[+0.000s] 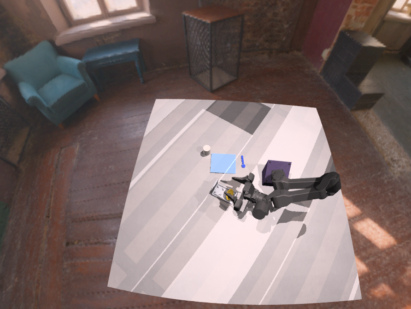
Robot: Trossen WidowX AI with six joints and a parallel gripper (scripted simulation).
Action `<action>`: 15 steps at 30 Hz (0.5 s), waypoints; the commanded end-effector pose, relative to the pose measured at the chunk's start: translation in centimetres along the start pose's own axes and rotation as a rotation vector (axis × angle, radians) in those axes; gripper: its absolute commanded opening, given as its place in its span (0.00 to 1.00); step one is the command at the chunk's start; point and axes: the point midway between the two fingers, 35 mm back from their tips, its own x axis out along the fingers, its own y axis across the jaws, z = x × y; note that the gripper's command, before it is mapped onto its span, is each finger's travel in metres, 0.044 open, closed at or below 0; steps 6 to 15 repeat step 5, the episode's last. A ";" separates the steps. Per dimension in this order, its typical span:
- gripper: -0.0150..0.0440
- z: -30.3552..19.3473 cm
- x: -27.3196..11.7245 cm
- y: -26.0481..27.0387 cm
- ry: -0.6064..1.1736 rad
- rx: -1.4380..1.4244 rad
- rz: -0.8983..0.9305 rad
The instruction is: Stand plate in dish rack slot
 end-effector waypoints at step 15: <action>0.93 0.5 0.9 -0.9 0.058 -0.155 -0.084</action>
